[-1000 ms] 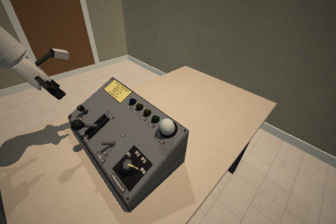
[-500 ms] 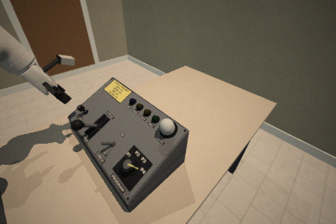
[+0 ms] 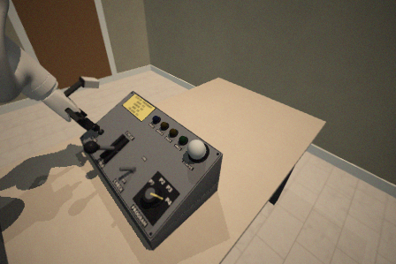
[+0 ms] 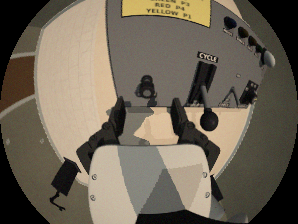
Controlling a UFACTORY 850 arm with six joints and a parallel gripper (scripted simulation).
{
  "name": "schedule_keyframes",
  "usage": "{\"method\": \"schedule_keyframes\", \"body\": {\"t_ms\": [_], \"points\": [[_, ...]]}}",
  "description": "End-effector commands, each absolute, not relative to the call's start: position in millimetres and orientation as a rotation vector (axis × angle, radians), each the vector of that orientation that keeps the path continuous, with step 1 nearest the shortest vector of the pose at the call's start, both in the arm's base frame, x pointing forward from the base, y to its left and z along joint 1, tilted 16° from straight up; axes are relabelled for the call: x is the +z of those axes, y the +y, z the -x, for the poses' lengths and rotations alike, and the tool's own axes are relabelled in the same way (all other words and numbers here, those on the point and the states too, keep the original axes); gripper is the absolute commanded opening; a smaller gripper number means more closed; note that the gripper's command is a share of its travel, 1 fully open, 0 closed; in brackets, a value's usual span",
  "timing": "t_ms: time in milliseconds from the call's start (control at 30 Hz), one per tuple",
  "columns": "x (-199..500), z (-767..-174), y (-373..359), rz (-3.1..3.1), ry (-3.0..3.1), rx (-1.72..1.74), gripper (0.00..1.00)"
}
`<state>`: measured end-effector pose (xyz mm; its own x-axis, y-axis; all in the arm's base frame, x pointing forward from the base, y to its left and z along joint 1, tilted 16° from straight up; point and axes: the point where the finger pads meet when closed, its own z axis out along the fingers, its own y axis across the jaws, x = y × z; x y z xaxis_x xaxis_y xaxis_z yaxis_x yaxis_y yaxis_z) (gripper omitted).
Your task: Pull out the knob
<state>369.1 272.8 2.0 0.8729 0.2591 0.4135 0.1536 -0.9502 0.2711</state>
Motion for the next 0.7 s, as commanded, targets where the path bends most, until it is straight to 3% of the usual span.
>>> {"method": "schedule_keyframes", "body": {"t_ms": [0,667], "points": [[-22.0,-383.8,269.7,-2.817,0.315,0.677,0.76],[-44.4,-396.0,265.4,-2.817,0.315,0.677,0.76]]}}
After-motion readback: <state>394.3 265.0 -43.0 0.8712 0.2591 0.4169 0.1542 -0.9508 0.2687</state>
